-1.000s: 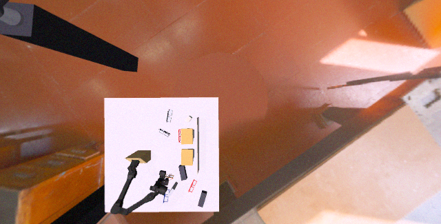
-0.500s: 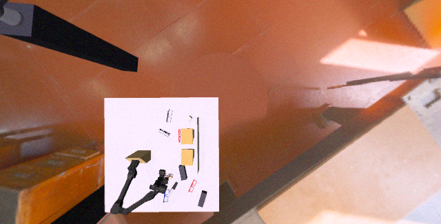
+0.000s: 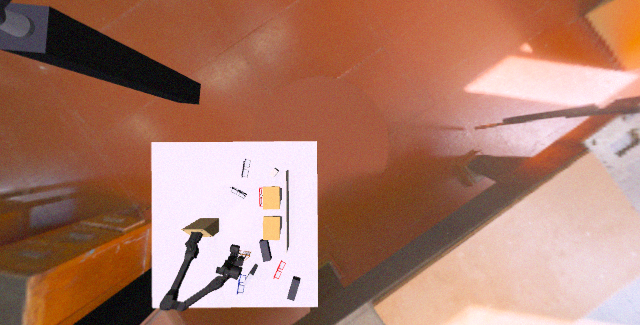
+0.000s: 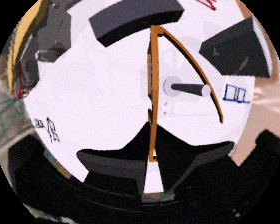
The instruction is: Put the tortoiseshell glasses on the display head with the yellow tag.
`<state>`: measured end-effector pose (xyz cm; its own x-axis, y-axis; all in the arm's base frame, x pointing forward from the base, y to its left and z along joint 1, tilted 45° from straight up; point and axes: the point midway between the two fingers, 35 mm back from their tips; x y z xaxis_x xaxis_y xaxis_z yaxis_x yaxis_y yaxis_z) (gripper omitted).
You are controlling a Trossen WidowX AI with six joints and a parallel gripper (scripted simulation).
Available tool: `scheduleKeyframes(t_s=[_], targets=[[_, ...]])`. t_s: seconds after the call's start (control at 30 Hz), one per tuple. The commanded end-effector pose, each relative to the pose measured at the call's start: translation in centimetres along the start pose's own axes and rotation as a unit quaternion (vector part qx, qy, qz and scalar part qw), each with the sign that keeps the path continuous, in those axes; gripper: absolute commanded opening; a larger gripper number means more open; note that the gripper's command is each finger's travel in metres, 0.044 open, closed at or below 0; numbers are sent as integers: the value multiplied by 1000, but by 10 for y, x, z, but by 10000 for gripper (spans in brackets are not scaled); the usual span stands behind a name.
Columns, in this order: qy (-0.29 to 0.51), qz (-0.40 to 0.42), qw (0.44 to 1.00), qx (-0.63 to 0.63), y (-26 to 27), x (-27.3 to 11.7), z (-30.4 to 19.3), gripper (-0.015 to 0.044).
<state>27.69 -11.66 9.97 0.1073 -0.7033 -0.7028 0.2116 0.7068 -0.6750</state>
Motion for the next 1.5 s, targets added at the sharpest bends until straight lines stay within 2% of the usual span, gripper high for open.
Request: scheduleKeyframes(t_s=[0.0,1.47], targets=[[1,-1,1000,0,2,1,-4,0],[2,-1,1000,-1,14,1,-30,0]])
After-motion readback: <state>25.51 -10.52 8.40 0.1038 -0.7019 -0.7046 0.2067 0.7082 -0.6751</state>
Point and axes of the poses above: the point midway between the two fingers, 35 mm back from their tips, its own x axis out along the fingers, its own y axis across the jaws, z = x × y, and after that the axes turned 7 degrees about x, right-handed
